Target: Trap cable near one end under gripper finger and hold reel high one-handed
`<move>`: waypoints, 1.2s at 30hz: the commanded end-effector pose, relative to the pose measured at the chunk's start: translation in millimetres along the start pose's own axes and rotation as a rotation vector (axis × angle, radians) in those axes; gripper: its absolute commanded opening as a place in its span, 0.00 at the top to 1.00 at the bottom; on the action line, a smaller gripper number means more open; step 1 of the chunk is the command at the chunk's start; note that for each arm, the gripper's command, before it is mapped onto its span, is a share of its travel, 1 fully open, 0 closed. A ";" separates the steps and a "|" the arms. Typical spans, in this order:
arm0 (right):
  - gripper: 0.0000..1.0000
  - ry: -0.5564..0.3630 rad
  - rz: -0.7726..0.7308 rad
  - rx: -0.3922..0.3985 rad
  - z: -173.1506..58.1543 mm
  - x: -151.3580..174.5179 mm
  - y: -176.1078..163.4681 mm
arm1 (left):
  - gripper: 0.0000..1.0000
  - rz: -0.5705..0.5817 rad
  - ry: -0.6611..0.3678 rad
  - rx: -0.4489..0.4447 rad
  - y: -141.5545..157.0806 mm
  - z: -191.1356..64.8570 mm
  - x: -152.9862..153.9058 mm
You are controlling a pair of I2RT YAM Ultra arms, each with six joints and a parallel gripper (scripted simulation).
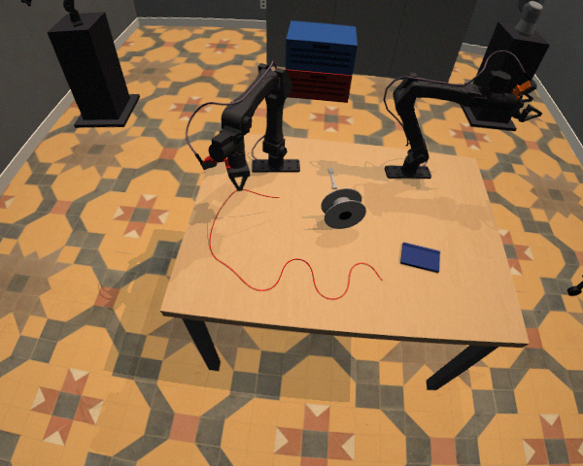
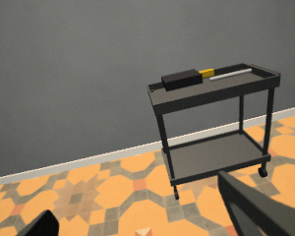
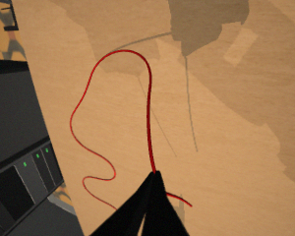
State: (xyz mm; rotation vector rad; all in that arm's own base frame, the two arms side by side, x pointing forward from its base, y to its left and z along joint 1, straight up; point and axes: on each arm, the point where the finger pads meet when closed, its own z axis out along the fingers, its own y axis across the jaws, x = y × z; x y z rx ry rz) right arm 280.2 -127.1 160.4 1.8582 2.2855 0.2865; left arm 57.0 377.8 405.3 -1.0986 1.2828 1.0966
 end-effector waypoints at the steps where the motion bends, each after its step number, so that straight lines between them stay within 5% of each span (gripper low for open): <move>1: 1.00 -0.007 0.045 -0.030 -15.6 -1.9 2.5 | 0.00 -0.010 0.032 -0.005 3.1 2.0 12.3; 20: 1.00 -0.042 0.108 -0.121 -44.7 -5.3 11.6 | 0.00 -0.010 0.032 -0.005 3.1 2.0 12.3; 36: 1.00 -0.022 0.112 -0.095 -26.9 0.4 3.4 | 0.00 -0.010 0.032 -0.005 3.1 2.0 12.3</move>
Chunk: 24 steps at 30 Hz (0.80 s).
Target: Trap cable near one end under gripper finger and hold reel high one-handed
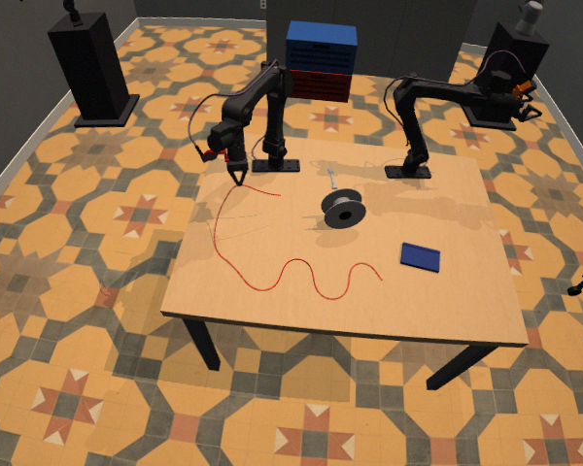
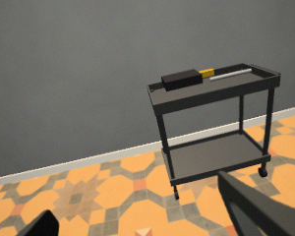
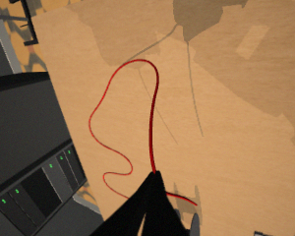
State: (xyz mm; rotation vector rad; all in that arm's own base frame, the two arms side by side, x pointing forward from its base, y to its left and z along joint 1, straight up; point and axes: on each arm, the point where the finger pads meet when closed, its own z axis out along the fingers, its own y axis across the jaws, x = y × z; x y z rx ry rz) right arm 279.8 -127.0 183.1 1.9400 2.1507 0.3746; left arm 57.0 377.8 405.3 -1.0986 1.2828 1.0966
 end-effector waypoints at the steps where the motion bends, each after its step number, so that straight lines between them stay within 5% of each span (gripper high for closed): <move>1: 1.00 -0.013 0.010 -0.017 -5.4 -0.4 -0.5 | 0.00 -0.010 0.032 -0.005 3.1 2.0 12.3; 24: 1.00 -0.035 -0.011 -0.050 -10.5 24.0 26.2 | 0.00 -0.010 0.032 -0.005 3.1 2.0 12.3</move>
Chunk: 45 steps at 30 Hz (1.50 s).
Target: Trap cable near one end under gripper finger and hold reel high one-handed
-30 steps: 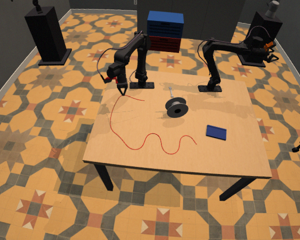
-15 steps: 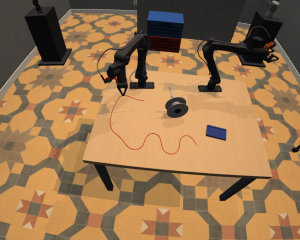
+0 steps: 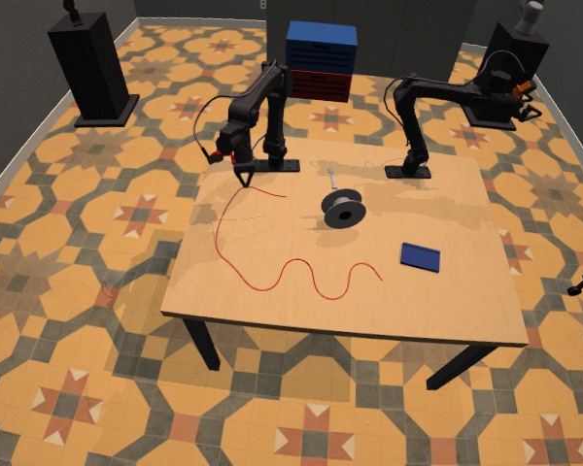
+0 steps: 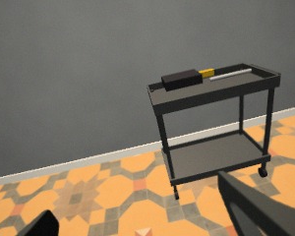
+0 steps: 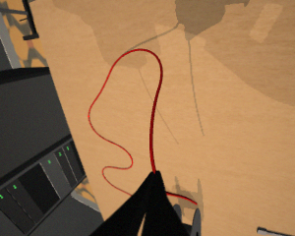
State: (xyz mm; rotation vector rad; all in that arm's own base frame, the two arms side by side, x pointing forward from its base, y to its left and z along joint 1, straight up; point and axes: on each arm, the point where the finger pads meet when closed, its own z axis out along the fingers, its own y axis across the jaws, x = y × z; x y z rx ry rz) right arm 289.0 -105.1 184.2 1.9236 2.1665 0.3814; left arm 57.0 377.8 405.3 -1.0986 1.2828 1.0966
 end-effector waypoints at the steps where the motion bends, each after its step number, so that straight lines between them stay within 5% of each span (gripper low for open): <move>1: 1.00 -0.044 0.003 -0.051 -14.4 5.5 18.7 | 0.00 -0.010 0.032 -0.005 3.1 2.0 12.3; 23: 1.00 -0.018 0.013 0.000 -1.6 71.5 55.3 | 0.00 -0.010 0.032 -0.005 3.1 2.0 12.3; 45: 1.00 -0.025 0.022 -0.016 -2.7 85.6 62.5 | 0.00 -0.010 0.032 -0.005 3.1 2.0 12.3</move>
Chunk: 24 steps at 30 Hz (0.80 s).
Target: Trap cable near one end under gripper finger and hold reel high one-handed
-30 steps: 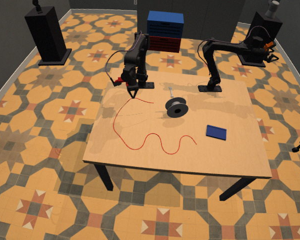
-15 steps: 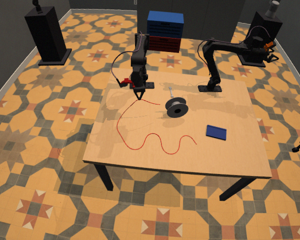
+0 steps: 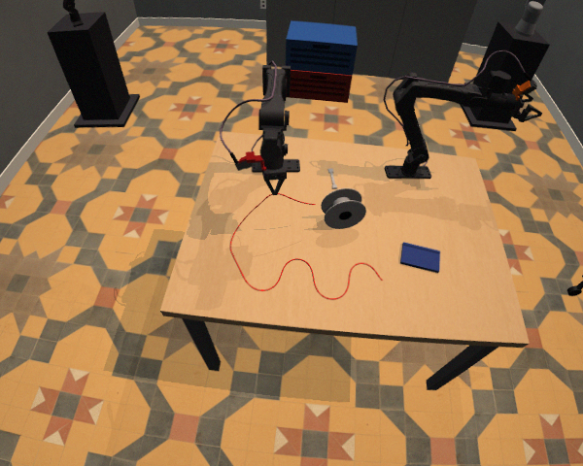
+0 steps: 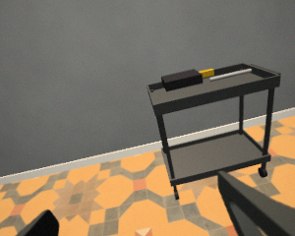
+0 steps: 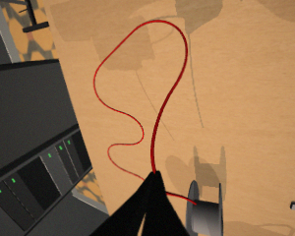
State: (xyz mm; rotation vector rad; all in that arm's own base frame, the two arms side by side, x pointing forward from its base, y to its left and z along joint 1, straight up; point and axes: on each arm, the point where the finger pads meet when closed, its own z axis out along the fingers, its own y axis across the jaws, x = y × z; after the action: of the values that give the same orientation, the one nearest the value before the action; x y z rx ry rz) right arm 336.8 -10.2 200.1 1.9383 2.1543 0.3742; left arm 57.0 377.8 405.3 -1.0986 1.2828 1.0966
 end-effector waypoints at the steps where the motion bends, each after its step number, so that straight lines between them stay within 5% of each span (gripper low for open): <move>1: 1.00 -0.020 0.015 -0.017 -6.3 -4.7 -1.1 | 0.00 -0.010 0.032 -0.005 3.1 2.0 12.3; 24: 1.00 -0.018 -0.006 -0.015 -5.7 -3.5 -6.3 | 0.00 -0.010 0.032 -0.005 3.1 2.0 12.3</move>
State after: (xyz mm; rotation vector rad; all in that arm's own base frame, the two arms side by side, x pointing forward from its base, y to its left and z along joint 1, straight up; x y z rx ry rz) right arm 334.3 -12.5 197.7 1.9458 2.1465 0.3718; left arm 57.0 377.8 405.3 -1.0986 1.2828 1.0966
